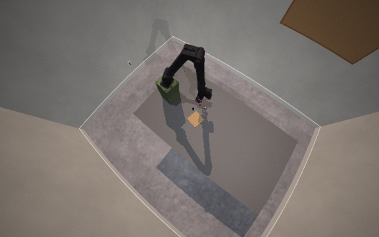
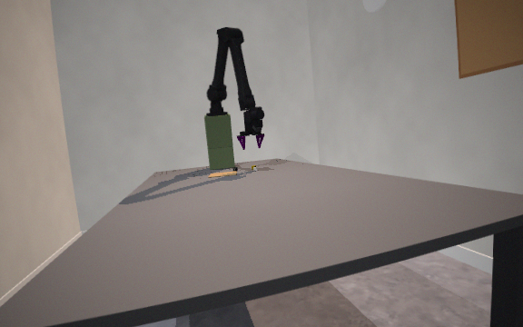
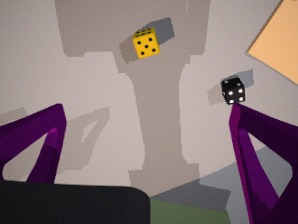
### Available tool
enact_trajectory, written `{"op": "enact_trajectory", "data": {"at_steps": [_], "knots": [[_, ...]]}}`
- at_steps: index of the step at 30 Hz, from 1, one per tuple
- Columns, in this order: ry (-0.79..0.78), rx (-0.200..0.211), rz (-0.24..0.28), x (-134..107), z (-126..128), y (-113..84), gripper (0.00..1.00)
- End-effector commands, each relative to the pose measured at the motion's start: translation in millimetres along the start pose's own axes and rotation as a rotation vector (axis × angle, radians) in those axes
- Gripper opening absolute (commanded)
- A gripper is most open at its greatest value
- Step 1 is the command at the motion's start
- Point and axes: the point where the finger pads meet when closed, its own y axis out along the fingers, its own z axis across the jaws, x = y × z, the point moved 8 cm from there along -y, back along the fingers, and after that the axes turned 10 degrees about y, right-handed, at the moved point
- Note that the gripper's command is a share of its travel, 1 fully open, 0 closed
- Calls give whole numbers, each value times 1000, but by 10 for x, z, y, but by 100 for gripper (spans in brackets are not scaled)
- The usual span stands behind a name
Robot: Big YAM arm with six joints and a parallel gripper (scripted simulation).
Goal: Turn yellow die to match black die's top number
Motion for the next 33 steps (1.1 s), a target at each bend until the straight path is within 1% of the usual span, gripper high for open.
{"op": "enact_trajectory", "data": {"at_steps": [1, 2, 4, 5, 7, 9, 10, 11, 12, 18, 19, 23, 26, 27, 29, 30, 31, 33], "knots": [[-190, 11, -23, 108, 0, 33, 100], [-201, 11, -23, 108, 1, 35, 100], [-286, 10, -24, 104, 7, 51, 100], [-292, 10, -24, 103, 7, 52, 100], [-380, 9, -24, 103, 2, 70, 100], [-380, 9, -24, 103, 2, 70, 100], [-465, 8, -24, 102, -3, 88, 100], [-467, 8, -24, 102, -3, 88, 100], [-525, 8, -24, 100, -4, 100, 100], [-721, 6, -24, 91, 4, 138, 100], [-732, 6, -24, 91, 5, 140, 100], [-883, 4, -23, 88, -6, 172, 100], [-896, 4, -23, 88, -7, 174, 100], [-980, 3, -29, 96, 9, 173, 100], [-1053, 3, -24, 79, 3, 204, 100], [-1057, 3, -23, 78, 3, 205, 100], [-1115, 3, -23, 77, -2, 218, 100], [-1179, 2, -23, 75, -7, 231, 100]]}}
